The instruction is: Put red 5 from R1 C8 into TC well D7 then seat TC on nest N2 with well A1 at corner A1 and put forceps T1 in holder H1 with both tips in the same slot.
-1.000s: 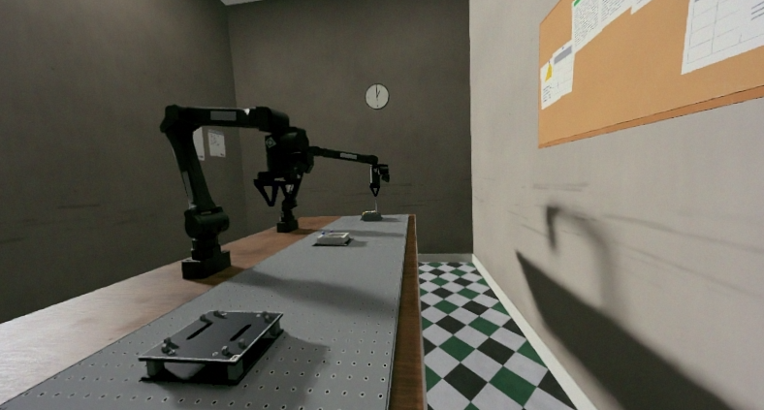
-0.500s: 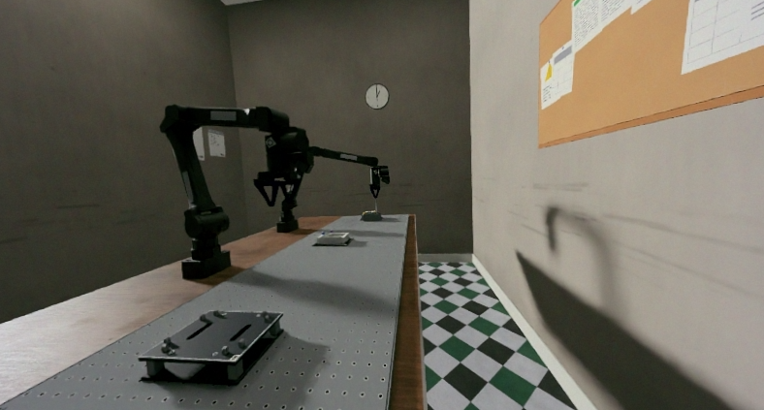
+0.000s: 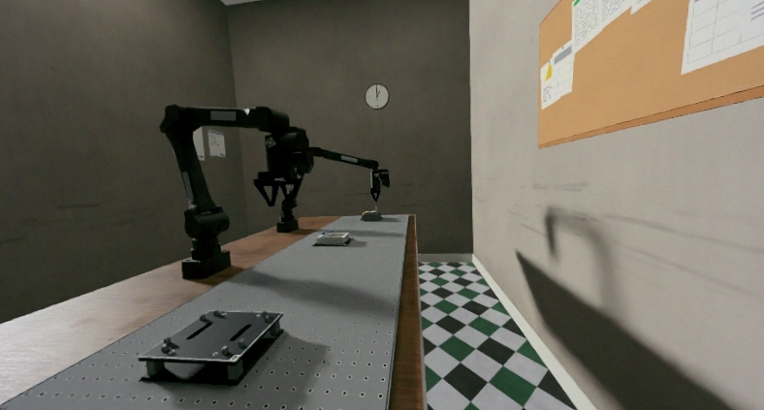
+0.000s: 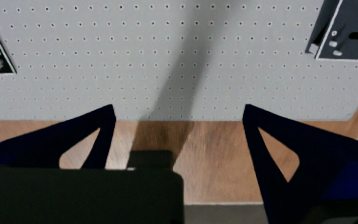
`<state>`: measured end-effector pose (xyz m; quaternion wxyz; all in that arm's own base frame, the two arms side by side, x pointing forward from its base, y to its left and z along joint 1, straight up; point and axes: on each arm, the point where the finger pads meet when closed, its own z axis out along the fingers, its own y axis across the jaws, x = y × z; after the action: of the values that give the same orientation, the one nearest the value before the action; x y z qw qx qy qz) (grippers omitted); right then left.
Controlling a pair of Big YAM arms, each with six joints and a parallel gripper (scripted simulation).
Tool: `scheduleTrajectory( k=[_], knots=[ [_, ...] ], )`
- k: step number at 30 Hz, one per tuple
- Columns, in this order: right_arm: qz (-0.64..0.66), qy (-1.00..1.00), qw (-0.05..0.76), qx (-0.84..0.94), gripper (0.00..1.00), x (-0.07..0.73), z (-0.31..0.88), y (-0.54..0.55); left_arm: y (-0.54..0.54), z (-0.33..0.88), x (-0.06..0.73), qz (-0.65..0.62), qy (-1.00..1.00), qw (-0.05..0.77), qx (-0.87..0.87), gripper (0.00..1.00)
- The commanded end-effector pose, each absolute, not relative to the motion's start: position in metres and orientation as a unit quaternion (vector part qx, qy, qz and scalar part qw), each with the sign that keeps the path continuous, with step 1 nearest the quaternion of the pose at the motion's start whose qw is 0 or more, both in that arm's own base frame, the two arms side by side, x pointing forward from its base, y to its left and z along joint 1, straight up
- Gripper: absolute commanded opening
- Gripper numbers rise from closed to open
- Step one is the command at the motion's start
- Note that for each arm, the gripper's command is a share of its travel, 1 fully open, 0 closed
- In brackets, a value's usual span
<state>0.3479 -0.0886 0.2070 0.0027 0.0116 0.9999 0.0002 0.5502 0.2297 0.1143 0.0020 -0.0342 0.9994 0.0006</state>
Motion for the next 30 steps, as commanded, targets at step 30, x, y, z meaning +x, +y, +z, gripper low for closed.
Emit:
scheduleTrajectory(
  k=[30],
  knots=[
    [-0.004,1.0,0.017,0.013,1.0,0.357,0.218,-0.091,0.225,0.057,0.555,0.0,1.0,-0.001,-0.028,0.24]
  ],
)
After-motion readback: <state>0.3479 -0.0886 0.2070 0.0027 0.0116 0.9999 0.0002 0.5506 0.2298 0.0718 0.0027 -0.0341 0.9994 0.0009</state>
